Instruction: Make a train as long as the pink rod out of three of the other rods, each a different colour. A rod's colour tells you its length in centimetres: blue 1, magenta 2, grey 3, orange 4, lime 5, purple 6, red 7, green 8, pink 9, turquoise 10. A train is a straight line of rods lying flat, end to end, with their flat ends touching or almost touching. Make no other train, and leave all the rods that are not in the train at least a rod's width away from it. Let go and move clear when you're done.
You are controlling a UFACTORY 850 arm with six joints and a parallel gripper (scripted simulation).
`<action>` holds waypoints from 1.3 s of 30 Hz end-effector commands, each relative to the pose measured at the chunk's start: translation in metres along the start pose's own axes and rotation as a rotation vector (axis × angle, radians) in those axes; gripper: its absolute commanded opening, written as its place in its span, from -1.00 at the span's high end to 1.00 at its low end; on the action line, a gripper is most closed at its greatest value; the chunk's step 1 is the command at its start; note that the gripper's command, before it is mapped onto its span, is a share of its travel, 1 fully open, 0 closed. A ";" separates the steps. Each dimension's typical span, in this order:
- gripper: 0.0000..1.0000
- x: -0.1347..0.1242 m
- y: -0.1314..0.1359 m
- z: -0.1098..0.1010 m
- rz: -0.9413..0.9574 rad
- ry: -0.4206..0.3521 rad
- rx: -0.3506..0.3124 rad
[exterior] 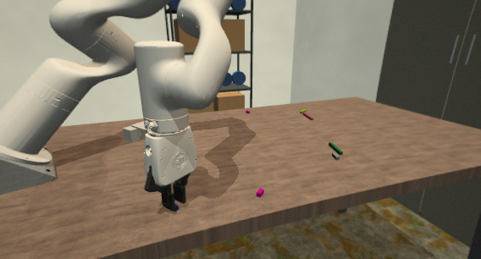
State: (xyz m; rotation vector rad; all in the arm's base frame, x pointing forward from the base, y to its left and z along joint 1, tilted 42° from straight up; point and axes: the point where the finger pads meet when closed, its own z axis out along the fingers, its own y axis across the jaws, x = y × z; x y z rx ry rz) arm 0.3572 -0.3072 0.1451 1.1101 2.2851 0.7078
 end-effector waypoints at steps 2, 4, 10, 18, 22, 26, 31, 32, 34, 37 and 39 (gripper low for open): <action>0.51 -0.001 0.000 0.003 0.000 -0.001 0.000; 0.51 -0.001 0.000 0.004 0.000 -0.001 0.000; 0.51 -0.001 0.000 0.009 0.000 -0.001 0.000; 0.51 -0.001 0.000 0.011 0.000 -0.001 0.000; 0.51 -0.001 0.000 0.011 0.000 -0.001 0.000; 0.51 -0.001 0.000 0.011 0.000 -0.001 0.000; 0.51 -0.001 0.000 0.011 0.000 -0.001 0.000; 0.51 -0.001 0.000 0.011 0.000 -0.001 0.000; 0.51 -0.001 0.000 0.011 0.000 -0.001 0.000; 0.51 -0.001 0.000 0.011 0.000 -0.001 0.000; 0.51 -0.001 0.000 0.011 0.000 -0.001 0.000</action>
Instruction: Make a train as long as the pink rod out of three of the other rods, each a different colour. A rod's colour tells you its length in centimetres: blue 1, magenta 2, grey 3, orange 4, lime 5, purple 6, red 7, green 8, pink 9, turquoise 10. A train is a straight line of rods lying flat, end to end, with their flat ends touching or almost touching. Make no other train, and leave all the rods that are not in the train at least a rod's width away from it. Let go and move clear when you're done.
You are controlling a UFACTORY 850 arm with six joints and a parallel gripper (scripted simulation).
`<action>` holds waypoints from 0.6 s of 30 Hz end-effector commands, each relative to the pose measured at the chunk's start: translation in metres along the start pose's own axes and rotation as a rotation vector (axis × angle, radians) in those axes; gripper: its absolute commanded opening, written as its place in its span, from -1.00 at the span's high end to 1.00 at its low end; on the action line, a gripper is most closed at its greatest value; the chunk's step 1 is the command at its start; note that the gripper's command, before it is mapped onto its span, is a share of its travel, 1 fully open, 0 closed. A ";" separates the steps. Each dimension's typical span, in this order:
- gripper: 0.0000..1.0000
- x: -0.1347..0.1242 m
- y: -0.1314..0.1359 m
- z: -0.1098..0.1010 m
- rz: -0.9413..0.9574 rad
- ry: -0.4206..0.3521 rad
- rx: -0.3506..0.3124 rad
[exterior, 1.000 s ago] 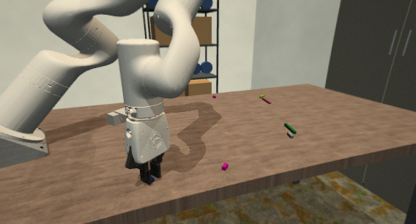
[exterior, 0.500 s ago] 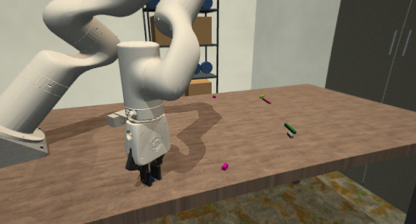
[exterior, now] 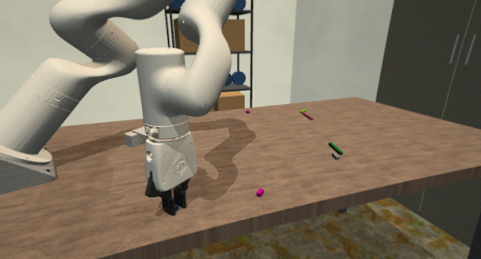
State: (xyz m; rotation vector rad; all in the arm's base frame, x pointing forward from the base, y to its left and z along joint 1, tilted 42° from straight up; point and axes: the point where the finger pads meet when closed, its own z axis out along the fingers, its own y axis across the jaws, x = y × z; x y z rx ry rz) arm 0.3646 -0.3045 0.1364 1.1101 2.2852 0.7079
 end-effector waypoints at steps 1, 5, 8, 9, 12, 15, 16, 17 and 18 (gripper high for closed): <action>0.51 -0.001 0.000 0.000 0.000 -0.001 0.000; 0.51 -0.001 0.000 0.000 0.000 -0.001 0.000; 0.51 -0.001 0.000 0.000 0.000 -0.001 0.000; 0.51 -0.001 0.000 0.000 0.000 -0.001 0.000; 0.51 -0.001 0.000 0.000 0.000 -0.001 0.000; 0.51 -0.001 0.000 0.000 0.000 -0.001 0.000; 0.51 -0.001 0.000 0.000 0.000 -0.001 0.000; 0.92 -0.001 0.000 0.000 0.000 -0.001 0.000; 0.92 -0.001 0.000 0.000 0.000 -0.001 0.000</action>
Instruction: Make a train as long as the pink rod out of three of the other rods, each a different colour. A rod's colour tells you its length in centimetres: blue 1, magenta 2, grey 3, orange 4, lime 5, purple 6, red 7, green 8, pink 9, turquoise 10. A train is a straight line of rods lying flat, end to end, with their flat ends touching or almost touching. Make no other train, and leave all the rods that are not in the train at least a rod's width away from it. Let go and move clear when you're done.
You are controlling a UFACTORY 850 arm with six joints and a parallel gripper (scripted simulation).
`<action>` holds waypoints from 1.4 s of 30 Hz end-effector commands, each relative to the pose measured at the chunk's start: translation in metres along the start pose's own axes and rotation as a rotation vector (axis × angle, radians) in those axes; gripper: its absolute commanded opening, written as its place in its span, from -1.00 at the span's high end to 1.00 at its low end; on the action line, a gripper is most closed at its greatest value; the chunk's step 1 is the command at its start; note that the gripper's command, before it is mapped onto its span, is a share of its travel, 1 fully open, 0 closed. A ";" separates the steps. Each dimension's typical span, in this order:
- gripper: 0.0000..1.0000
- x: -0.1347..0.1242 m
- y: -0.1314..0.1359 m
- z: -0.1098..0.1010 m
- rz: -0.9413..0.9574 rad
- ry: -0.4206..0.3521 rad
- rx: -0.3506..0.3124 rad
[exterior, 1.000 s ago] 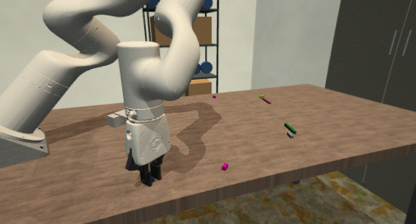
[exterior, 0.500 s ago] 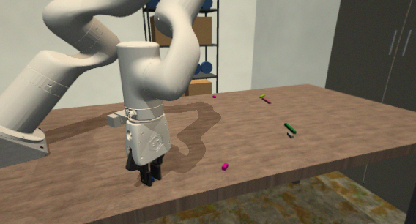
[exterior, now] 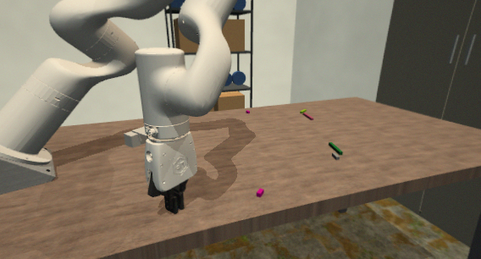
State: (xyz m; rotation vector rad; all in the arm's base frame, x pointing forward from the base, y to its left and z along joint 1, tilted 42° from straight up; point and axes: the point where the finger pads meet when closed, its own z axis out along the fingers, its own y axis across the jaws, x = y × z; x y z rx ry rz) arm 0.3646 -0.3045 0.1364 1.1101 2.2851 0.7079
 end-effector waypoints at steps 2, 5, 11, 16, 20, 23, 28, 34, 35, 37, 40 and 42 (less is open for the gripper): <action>0.92 -0.001 0.000 0.000 0.000 -0.001 0.000; 0.92 -0.001 0.000 0.000 0.000 -0.001 0.000; 0.92 -0.001 0.000 0.000 0.000 -0.001 0.000; 0.92 -0.001 0.000 0.000 0.000 -0.001 0.000; 0.92 -0.001 0.000 0.000 0.000 -0.001 0.000; 0.92 -0.001 0.000 0.000 0.000 -0.001 0.000; 0.92 -0.001 0.000 0.000 0.000 -0.001 0.000; 0.92 -0.001 0.000 -0.001 0.000 -0.001 0.000; 0.92 -0.001 0.000 -0.002 0.000 -0.001 0.000; 0.92 -0.001 0.000 -0.007 0.000 -0.001 0.000; 0.92 -0.001 0.000 -0.015 0.000 -0.001 0.000; 0.92 -0.001 0.000 -0.021 0.000 -0.001 0.000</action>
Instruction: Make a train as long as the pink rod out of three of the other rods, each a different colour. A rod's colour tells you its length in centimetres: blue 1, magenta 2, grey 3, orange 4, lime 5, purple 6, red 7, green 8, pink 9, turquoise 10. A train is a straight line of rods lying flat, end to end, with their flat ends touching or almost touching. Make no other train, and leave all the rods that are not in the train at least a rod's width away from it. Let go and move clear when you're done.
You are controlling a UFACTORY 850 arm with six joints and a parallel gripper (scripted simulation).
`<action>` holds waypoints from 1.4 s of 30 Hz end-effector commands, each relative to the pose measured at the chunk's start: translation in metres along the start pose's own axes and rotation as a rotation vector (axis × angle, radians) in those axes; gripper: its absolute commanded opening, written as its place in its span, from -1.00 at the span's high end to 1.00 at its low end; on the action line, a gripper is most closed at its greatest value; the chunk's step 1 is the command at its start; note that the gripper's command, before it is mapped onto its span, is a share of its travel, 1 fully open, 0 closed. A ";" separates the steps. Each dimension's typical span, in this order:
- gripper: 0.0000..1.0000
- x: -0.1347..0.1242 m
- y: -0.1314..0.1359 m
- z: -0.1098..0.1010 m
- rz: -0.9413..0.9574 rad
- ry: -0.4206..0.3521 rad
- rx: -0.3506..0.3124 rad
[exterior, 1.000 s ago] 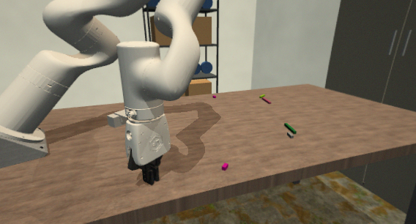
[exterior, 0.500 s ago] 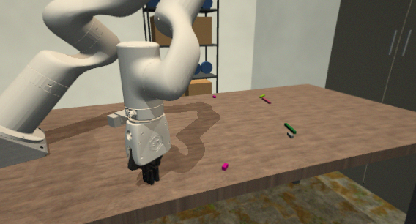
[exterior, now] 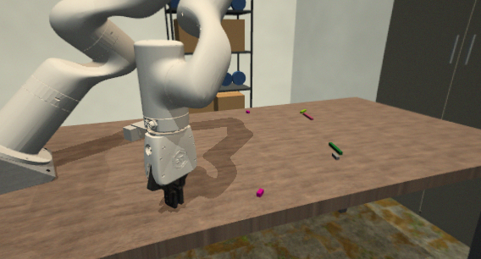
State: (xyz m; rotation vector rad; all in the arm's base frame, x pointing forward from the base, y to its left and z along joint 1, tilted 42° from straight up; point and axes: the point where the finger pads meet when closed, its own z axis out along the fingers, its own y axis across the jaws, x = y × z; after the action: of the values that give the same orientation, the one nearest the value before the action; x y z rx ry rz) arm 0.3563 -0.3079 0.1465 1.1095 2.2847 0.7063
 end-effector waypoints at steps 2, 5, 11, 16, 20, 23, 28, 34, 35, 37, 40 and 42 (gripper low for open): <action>0.92 0.000 0.000 -0.021 0.000 0.000 0.000; 0.92 0.000 0.000 -0.043 0.000 0.000 0.000; 0.92 0.000 0.000 -0.080 0.000 0.000 0.000; 0.92 0.000 0.000 -0.086 0.000 0.000 0.000; 0.92 0.000 0.000 -0.087 0.000 0.000 0.000; 0.92 0.000 0.000 -0.087 0.000 0.000 0.000; 0.92 0.000 0.013 -0.087 -0.005 0.000 0.000; 0.92 0.003 0.077 -0.087 -0.032 -0.001 -0.003; 0.92 0.003 0.090 -0.087 -0.037 -0.001 -0.003; 0.92 0.003 0.105 -0.087 -0.043 -0.001 -0.003; 0.92 0.004 0.139 -0.087 -0.057 -0.002 -0.004; 0.92 0.004 0.161 -0.087 -0.066 -0.002 -0.004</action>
State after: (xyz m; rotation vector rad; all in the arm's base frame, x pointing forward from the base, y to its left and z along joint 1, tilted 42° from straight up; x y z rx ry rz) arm 0.3714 -0.2542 0.2929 1.0368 2.2968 0.6938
